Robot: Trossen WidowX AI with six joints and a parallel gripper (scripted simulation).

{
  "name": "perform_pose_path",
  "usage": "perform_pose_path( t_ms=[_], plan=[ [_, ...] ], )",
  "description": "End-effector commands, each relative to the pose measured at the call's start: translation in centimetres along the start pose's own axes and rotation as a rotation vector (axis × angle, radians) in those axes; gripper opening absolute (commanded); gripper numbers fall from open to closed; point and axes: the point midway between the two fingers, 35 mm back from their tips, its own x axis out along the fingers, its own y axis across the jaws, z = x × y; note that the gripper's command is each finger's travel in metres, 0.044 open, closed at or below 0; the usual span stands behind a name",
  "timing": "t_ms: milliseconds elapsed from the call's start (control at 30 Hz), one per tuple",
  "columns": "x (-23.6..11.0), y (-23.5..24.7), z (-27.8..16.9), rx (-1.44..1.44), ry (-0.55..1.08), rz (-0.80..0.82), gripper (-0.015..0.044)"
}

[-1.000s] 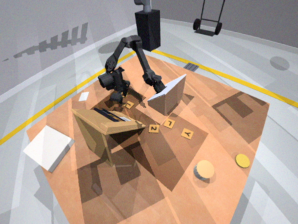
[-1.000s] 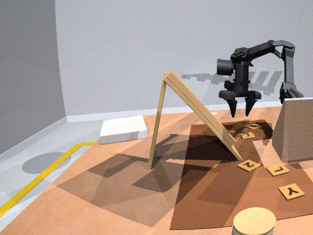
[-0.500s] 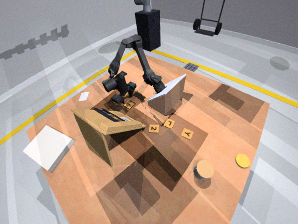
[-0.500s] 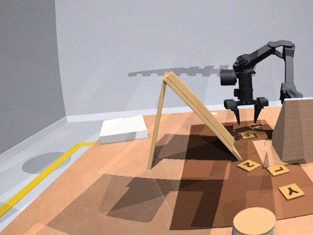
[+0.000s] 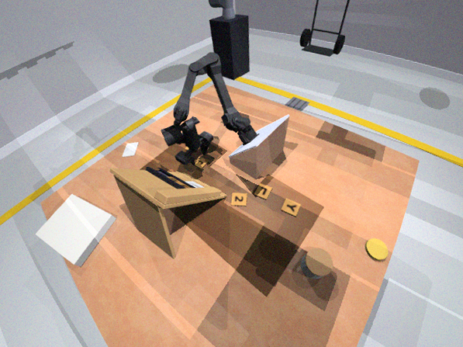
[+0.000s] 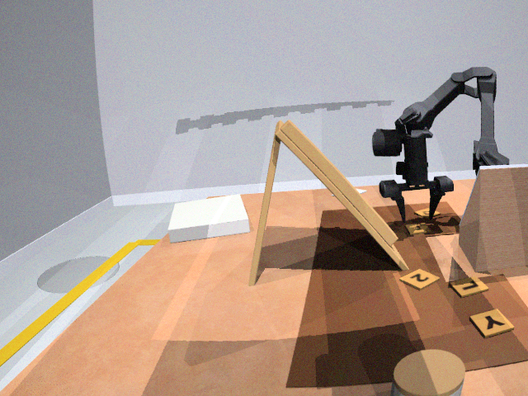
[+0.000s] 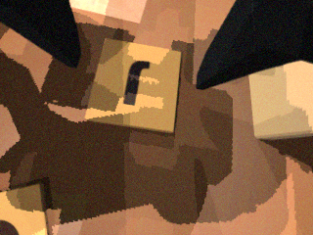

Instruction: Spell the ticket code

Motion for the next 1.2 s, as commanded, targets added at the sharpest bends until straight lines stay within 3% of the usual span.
perform_pose_path(
  t_ms=[0,933,1167],
  plan=[
    [0.1,-0.1,-0.2,-0.006,0.004,-0.001,0.0340],
    [2.0,-0.1,-0.2,-0.006,0.003,-0.001,0.0340],
    [2.0,-0.1,-0.2,-0.006,0.003,-0.001,0.0274]
  ],
)
